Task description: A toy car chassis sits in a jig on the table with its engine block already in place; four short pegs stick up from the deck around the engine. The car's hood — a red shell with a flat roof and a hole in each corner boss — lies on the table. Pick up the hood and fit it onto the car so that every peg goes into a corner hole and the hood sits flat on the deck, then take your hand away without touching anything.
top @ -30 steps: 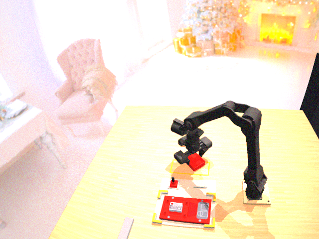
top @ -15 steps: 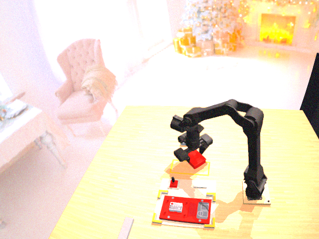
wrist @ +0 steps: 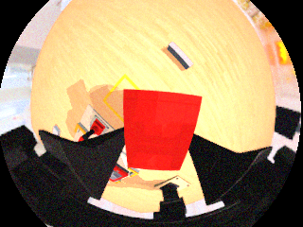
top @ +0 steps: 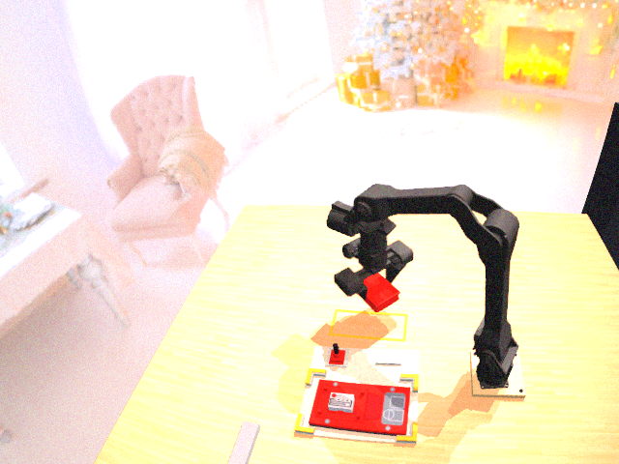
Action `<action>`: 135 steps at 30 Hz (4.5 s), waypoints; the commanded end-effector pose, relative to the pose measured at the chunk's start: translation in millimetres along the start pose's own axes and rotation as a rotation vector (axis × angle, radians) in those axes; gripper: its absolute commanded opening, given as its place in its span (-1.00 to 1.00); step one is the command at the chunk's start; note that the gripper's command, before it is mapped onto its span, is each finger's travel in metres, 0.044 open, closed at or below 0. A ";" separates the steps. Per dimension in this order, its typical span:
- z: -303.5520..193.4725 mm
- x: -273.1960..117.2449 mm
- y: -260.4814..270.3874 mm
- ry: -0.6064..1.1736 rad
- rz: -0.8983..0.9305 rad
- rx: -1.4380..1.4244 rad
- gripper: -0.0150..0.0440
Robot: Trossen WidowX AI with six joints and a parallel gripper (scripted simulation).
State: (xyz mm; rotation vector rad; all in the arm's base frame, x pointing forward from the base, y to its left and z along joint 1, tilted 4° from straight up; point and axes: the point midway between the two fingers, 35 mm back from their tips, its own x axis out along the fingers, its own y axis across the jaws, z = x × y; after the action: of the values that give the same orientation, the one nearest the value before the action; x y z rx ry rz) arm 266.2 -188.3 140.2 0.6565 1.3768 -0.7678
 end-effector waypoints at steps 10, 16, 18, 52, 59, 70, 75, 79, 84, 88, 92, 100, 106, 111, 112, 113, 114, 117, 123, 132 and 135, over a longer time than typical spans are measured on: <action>-2.6 -13.5 7.0 0.000 0.007 -0.023 -0.49; -16.1 -12.4 35.3 0.015 0.029 -0.121 -0.49; -20.2 -12.4 44.1 0.015 0.027 -0.152 -0.49; -125.2 -18.2 181.8 0.008 0.026 -0.671 -0.49; -154.7 -20.0 202.5 0.005 0.028 -0.775 -0.49; -167.4 -11.1 210.1 0.003 0.029 -0.825 -0.49; -168.1 8.8 211.6 0.003 0.029 -0.825 -0.49; -169.3 26.3 212.2 0.003 0.028 -0.825 -0.49; -169.8 29.2 212.8 0.003 0.029 -0.825 -0.49; -169.8 29.2 212.8 0.003 0.029 -0.825 -0.49; -169.8 29.2 212.8 0.003 0.029 -0.825 -0.49; -169.8 29.2 212.8 0.003 0.029 -0.825 -0.49; -169.4 29.2 213.4 0.003 0.029 -0.825 -0.49; -169.4 29.4 213.4 0.003 0.029 -0.825 -0.49; -169.4 29.5 213.4 0.003 0.029 -0.825 -0.49; -169.4 29.8 213.4 0.003 0.029 -0.825 -0.49; -169.4 30.1 213.5 0.003 0.029 -0.825 -0.49; -169.4 31.1 213.5 0.003 0.029 -0.825 -0.49; -169.4 33.3 213.6 0.003 0.029 -0.825 -0.49; -169.4 36.6 213.8 0.003 0.029 -0.825 -0.49; -169.4 37.7 213.8 0.003 0.029 -0.825 -0.49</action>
State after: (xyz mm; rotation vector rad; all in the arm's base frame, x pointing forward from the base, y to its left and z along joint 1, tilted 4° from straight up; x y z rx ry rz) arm 335.4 72.1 81.3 0.0316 1.5259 -0.1271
